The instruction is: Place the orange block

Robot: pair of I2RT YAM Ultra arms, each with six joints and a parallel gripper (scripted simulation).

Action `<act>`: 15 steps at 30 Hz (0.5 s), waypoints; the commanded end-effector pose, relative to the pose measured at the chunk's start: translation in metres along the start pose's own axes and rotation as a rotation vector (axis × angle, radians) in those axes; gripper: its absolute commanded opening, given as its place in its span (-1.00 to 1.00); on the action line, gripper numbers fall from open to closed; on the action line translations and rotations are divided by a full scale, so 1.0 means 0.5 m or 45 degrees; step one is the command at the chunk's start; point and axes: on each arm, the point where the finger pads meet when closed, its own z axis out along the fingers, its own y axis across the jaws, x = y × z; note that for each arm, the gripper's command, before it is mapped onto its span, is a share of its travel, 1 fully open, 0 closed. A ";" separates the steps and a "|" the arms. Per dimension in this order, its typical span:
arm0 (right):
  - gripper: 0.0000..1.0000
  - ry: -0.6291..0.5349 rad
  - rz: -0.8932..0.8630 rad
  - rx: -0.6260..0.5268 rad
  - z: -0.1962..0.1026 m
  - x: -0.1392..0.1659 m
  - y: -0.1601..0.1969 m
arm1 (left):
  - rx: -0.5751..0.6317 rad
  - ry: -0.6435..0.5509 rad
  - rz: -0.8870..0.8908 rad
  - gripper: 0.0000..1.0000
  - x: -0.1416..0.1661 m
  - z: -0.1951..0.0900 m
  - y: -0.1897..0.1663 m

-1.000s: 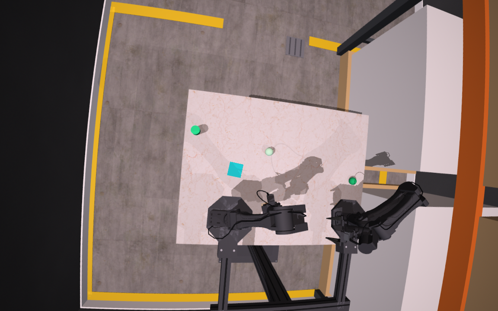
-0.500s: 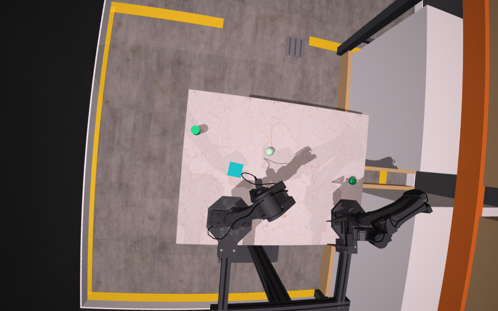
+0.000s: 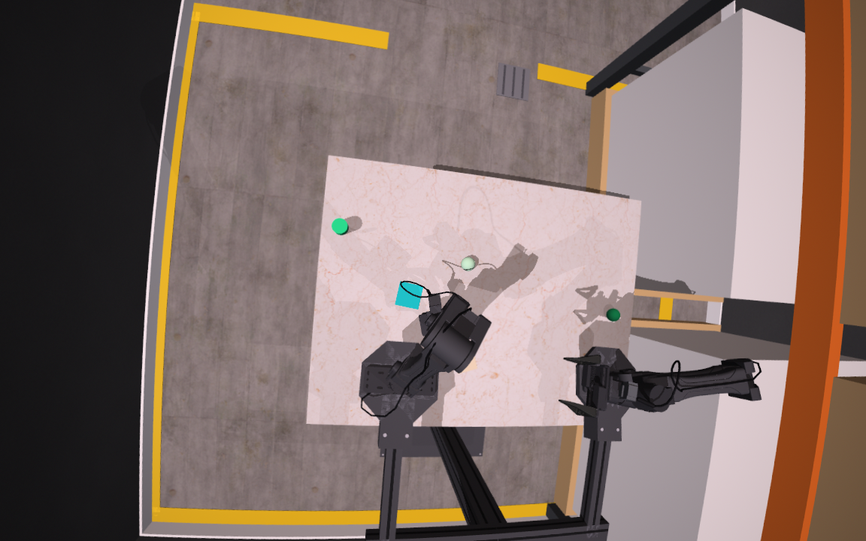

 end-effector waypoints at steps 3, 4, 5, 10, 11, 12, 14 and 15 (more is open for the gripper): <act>1.00 -0.109 -0.072 0.016 0.085 -0.017 -0.023 | 0.038 0.015 0.050 -0.47 -0.052 -0.006 0.009; 1.00 -0.088 -0.088 0.034 0.098 -0.001 -0.033 | 0.039 0.014 0.044 -0.47 -0.061 -0.006 0.014; 1.00 -0.066 -0.103 0.052 0.112 0.015 -0.044 | 0.040 0.011 0.037 -0.47 -0.071 -0.006 0.020; 1.00 0.015 -0.147 0.099 0.148 0.075 -0.077 | 0.041 0.003 0.026 -0.47 -0.097 -0.007 0.038; 1.00 0.065 -0.163 0.113 0.161 0.110 -0.089 | 0.038 -0.001 0.034 -0.47 -0.105 -0.008 0.044; 1.00 0.115 -0.177 0.126 0.173 0.145 -0.100 | 0.034 -0.005 0.049 -0.47 -0.113 -0.008 0.051; 1.00 0.185 -0.200 0.152 0.188 0.198 -0.125 | 0.012 -0.020 0.099 -0.47 -0.131 -0.009 0.068; 1.00 0.217 -0.210 0.165 0.194 0.223 -0.137 | 0.004 -0.026 0.133 -0.47 -0.139 -0.010 0.075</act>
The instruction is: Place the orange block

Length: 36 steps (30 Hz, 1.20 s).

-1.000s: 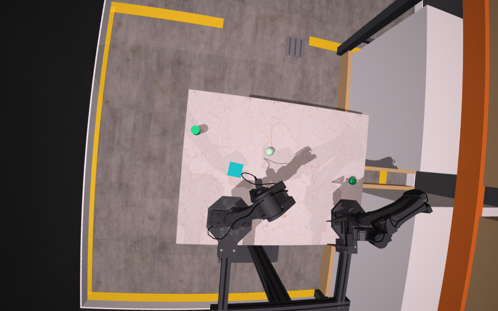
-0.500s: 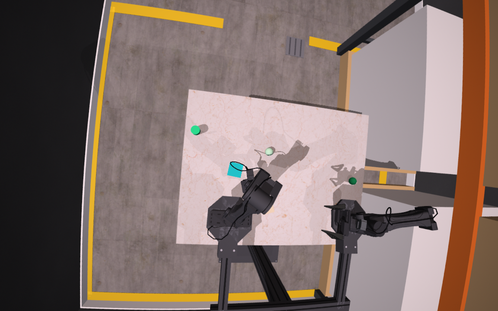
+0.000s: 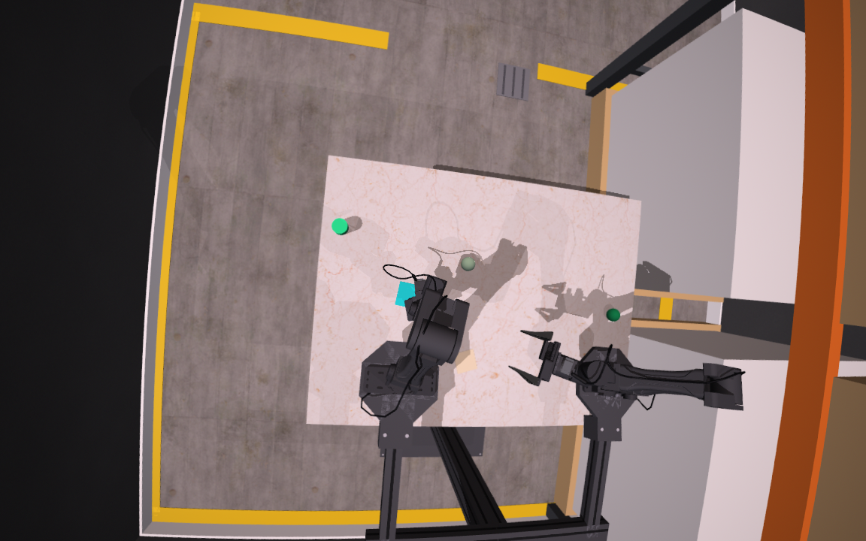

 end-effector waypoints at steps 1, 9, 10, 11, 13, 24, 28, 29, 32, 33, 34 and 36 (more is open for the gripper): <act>1.00 -0.010 -0.044 0.011 0.049 0.032 -0.016 | -0.004 -0.013 0.159 -0.47 -0.039 -0.010 0.012; 1.00 0.320 -0.106 0.047 0.092 0.276 -0.054 | -0.085 -0.042 0.495 -0.47 -0.080 -0.015 0.051; 1.00 0.335 -0.108 0.047 0.092 0.287 -0.055 | -0.087 -0.042 0.512 -0.47 -0.081 -0.015 0.051; 1.00 0.335 -0.108 0.047 0.092 0.287 -0.055 | -0.087 -0.042 0.512 -0.47 -0.081 -0.015 0.051; 1.00 0.339 -0.111 0.039 0.092 0.290 -0.050 | -0.073 -0.039 0.522 -0.47 -0.078 -0.015 0.045; 1.00 0.327 -0.108 0.041 0.092 0.283 -0.050 | -0.064 -0.041 0.511 -0.47 -0.087 -0.010 0.044; 1.00 0.327 -0.108 0.041 0.092 0.283 -0.050 | -0.063 -0.046 0.511 -0.47 -0.089 0.006 0.043; 1.00 0.327 -0.108 0.041 0.092 0.283 -0.050 | -0.063 -0.046 0.511 -0.47 -0.089 0.006 0.043; 1.00 0.337 -0.109 0.040 0.091 0.287 -0.050 | -0.064 -0.046 0.511 -0.47 -0.090 0.021 0.044; 1.00 0.337 -0.109 0.040 0.091 0.287 -0.050 | -0.064 -0.046 0.511 -0.47 -0.090 0.025 0.044; 1.00 0.337 -0.109 0.040 0.091 0.287 -0.050 | -0.064 -0.046 0.511 -0.47 -0.090 0.028 0.044; 1.00 0.337 -0.109 0.040 0.091 0.287 -0.050 | -0.064 -0.046 0.511 -0.47 -0.090 0.034 0.044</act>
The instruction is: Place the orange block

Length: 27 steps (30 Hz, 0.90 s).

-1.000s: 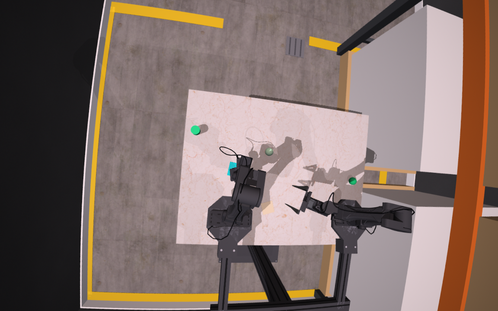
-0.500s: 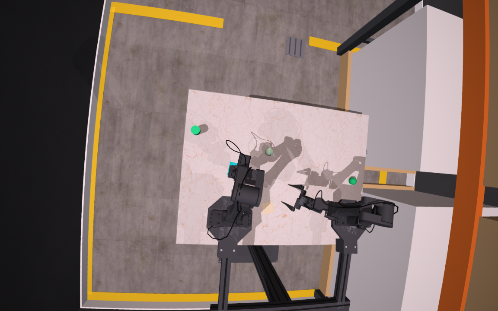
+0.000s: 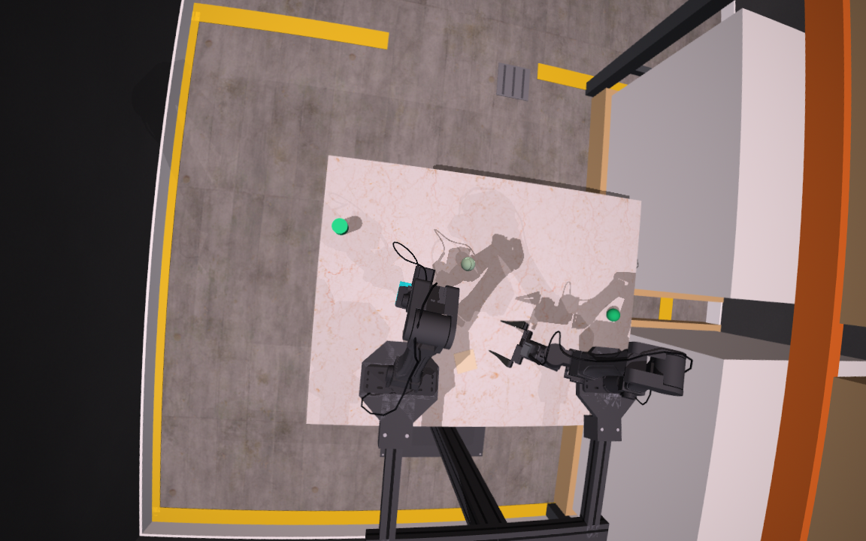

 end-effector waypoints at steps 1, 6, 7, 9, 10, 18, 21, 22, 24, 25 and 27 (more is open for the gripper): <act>1.00 -0.035 0.001 -0.004 0.002 -0.020 0.002 | 0.009 -0.060 -0.003 -0.47 -0.035 0.014 0.001; 1.00 -0.035 0.001 -0.004 0.002 -0.020 0.002 | 0.008 -0.060 -0.004 -0.47 -0.035 0.029 0.000; 1.00 -0.035 0.001 -0.004 0.002 -0.020 0.002 | 0.008 -0.060 -0.004 -0.47 -0.035 0.032 0.000; 1.00 -0.035 0.001 -0.004 0.002 -0.020 0.002 | 0.008 -0.060 -0.004 -0.47 -0.034 0.035 0.000; 1.00 -0.035 0.001 -0.004 0.002 -0.020 0.002 | 0.008 -0.060 -0.004 -0.47 -0.034 0.035 0.000; 1.00 -0.035 0.001 -0.004 0.002 -0.020 0.002 | 0.009 -0.046 -0.003 -0.47 -0.019 0.046 -0.005; 1.00 -0.035 0.001 -0.004 0.002 -0.020 0.002 | 0.009 -0.060 -0.004 -0.47 -0.029 0.049 -0.005; 1.00 -0.035 0.001 -0.004 0.002 -0.020 0.002 | 0.009 -0.060 -0.004 -0.47 -0.029 0.049 -0.005; 1.00 -0.035 0.001 -0.004 0.002 -0.020 0.002 | 0.009 -0.060 -0.004 -0.47 -0.029 0.051 -0.005; 1.00 -0.035 0.001 -0.004 0.002 -0.020 0.002 | 0.009 -0.060 -0.004 -0.47 -0.029 0.053 -0.005; 1.00 -0.035 0.001 -0.004 0.002 -0.020 0.002 | 0.009 -0.060 -0.004 -0.47 -0.029 0.053 -0.005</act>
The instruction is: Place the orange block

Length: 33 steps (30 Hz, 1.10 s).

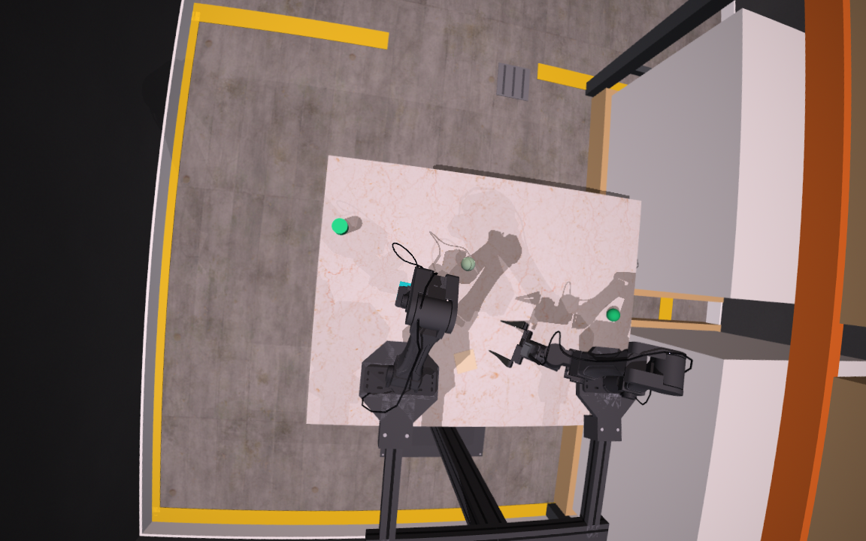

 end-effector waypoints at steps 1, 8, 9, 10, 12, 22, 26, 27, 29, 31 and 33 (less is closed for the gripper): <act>1.00 -0.035 0.001 -0.004 0.002 -0.020 0.002 | 0.009 -0.046 -0.003 -0.47 -0.028 0.007 -0.002; 1.00 -0.035 0.001 -0.004 0.002 -0.020 0.002 | 0.008 -0.046 -0.005 -0.47 -0.028 0.015 0.001; 1.00 -0.035 0.001 -0.004 0.002 -0.020 0.002 | 0.008 -0.046 -0.005 -0.47 -0.028 0.015 0.001; 1.00 -0.035 0.001 -0.004 0.002 -0.020 0.002 | 0.008 -0.046 -0.005 -0.47 -0.028 0.017 0.001; 1.00 -0.035 0.001 -0.004 0.002 -0.020 0.002 | 0.008 -0.046 -0.004 -0.47 -0.028 0.019 0.001; 1.00 -0.035 0.001 -0.004 0.002 -0.020 0.002 | 0.009 -0.046 -0.002 -0.47 -0.028 0.027 0.000; 1.00 -0.035 0.001 -0.004 0.002 -0.020 0.002 | 0.008 -0.027 -0.004 -0.47 -0.016 0.020 0.001; 1.00 -0.035 0.001 -0.004 0.002 -0.020 0.002 | 0.008 -0.027 -0.004 -0.47 -0.016 0.020 0.001; 1.00 -0.035 0.001 -0.004 0.002 -0.020 0.002 | 0.008 -0.027 -0.004 -0.47 -0.016 0.020 0.001; 1.00 -0.035 0.001 -0.004 0.002 -0.020 0.002 | 0.008 -0.027 -0.004 -0.47 -0.016 0.020 0.001; 1.00 -0.035 0.001 -0.004 0.002 -0.020 0.002 | 0.008 -0.027 -0.004 -0.24 -0.016 0.020 0.001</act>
